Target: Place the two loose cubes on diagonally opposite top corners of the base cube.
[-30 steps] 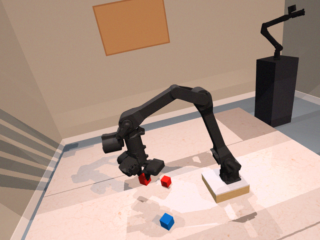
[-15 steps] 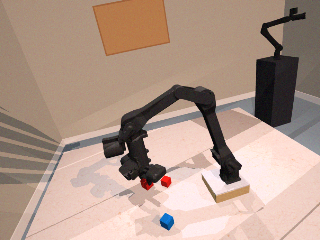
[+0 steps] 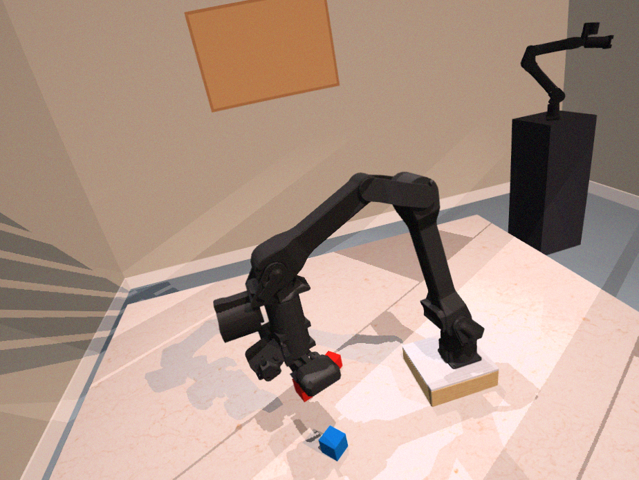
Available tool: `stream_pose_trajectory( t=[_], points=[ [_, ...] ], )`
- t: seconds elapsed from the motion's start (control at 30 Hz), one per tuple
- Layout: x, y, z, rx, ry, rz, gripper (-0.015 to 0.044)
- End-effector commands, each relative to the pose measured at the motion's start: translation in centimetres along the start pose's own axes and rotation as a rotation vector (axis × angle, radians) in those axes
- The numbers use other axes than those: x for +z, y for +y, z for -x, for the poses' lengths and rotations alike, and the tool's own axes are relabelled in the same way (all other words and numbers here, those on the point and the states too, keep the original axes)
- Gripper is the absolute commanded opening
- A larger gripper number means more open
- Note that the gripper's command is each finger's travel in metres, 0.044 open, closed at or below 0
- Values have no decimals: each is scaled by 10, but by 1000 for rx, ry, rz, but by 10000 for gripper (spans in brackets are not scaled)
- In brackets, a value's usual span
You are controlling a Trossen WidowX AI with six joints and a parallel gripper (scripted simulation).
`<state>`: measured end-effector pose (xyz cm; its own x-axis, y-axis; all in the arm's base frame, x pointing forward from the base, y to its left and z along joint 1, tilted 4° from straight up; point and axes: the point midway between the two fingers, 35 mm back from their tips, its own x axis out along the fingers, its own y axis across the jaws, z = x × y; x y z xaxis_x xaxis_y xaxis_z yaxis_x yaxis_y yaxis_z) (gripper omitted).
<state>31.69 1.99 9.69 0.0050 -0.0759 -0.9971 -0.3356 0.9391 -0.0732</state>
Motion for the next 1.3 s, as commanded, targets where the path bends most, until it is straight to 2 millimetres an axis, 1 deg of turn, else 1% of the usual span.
stream_pose_trajectory(
  t=[0.0, 0.73, 1.17, 1.27],
  points=[
    [0, 12, -2, 4, -6, -68, 105],
    [-13, 76, -22, 8, -3, -455, 105],
    [-14, 78, -23, 8, -3, -467, 105],
    [-14, 78, -26, 8, -3, -467, 105]
  ],
)
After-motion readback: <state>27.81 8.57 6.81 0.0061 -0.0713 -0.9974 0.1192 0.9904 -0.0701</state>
